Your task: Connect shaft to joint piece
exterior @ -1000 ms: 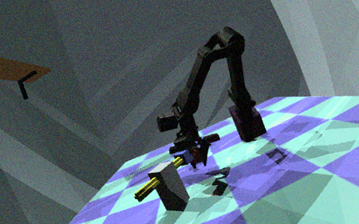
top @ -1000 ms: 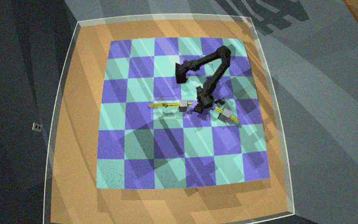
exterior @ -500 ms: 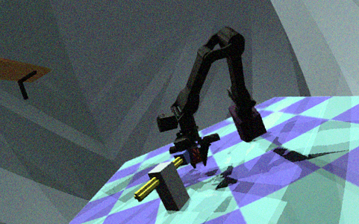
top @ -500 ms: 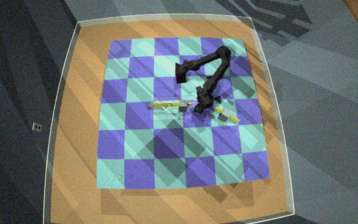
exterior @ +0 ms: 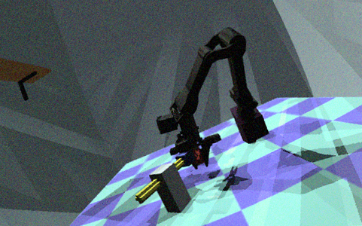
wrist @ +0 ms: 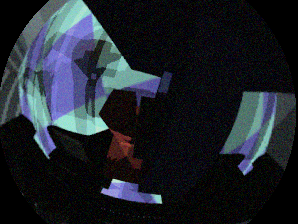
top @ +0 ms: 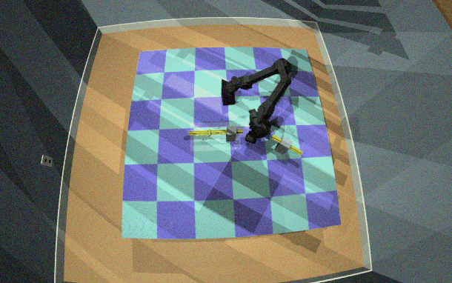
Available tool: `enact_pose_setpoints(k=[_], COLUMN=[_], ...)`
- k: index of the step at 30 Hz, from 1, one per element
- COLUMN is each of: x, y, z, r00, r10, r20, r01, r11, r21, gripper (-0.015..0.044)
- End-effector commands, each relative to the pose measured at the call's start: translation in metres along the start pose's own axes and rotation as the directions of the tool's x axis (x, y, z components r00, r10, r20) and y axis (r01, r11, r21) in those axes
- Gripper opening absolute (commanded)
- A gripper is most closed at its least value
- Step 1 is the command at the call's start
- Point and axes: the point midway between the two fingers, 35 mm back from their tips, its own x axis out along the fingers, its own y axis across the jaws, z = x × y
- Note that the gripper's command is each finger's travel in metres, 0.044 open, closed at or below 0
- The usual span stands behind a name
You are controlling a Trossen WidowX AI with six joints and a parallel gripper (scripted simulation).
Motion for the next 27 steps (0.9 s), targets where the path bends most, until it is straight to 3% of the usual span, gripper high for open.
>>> enact_pose_setpoints(k=[1, 27], x=[-0.002, -0.029], y=[-0.002, -0.013], z=[-0.002, -0.010], r00=[0.998, 0.935], r10=[0.005, -0.050], r20=[-0.069, -0.351], r01=[-0.008, -0.024], r11=[0.999, 0.979], r21=[-0.043, -0.203], gripper=[0.0000, 0.0000])
